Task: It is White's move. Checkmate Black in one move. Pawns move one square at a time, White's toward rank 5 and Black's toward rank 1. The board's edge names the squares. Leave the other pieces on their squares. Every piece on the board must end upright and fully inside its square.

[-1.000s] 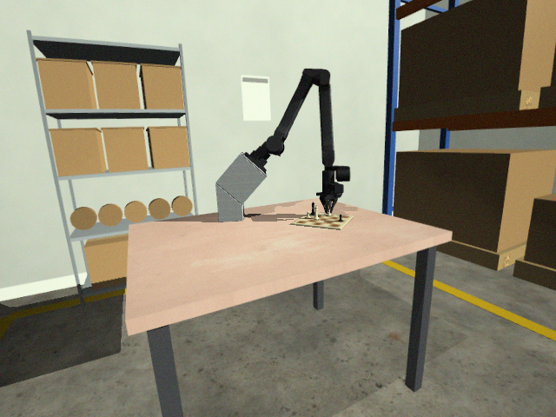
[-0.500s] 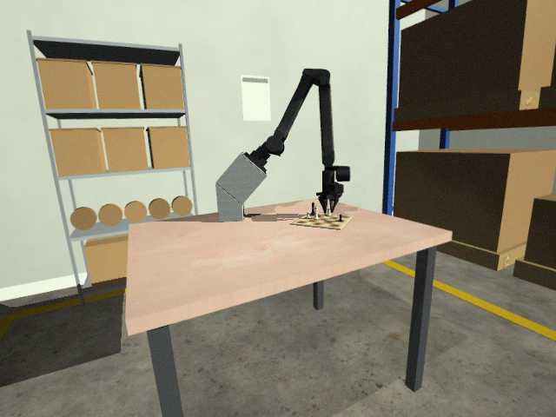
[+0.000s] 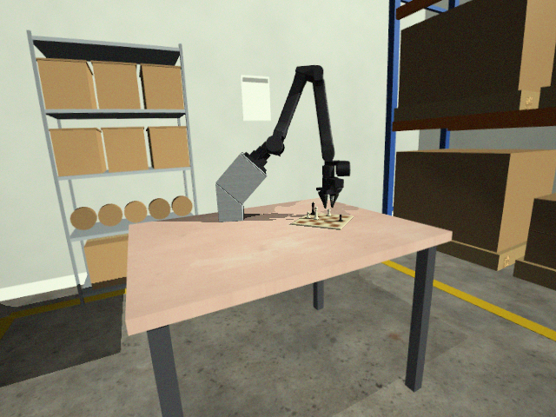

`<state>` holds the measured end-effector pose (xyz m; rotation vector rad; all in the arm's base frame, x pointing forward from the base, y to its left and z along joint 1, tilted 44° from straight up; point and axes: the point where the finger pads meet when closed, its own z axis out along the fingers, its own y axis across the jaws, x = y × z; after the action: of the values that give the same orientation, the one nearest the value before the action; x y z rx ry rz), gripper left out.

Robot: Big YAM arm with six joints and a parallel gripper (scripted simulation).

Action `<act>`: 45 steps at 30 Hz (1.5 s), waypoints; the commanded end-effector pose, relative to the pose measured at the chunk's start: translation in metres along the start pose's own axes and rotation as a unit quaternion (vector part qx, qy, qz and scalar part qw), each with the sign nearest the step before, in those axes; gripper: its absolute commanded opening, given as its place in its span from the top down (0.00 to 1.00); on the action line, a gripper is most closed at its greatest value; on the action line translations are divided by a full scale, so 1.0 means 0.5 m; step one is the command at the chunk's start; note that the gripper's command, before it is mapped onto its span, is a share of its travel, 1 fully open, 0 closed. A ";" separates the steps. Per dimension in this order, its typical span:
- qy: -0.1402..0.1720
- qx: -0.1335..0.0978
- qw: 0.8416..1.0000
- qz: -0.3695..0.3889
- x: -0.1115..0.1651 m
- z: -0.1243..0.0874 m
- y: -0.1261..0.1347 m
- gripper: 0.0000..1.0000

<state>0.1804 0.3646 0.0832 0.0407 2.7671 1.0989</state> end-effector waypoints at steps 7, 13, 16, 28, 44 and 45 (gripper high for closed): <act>-0.005 0.003 1.000 -0.001 -0.009 -0.102 -0.010 0.64; -0.007 0.000 1.000 -0.002 -0.011 -0.132 -0.003 0.64; -0.008 -0.002 1.000 -0.002 -0.013 -0.142 0.002 0.64; -0.007 0.001 1.000 -0.002 -0.015 -0.134 -0.002 0.00; -0.009 -0.003 1.000 -0.003 -0.015 -0.148 0.005 0.00; -0.009 -0.003 1.000 -0.003 -0.015 -0.148 0.005 0.00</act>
<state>0.1698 0.3173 0.1302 0.0428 2.7686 1.0901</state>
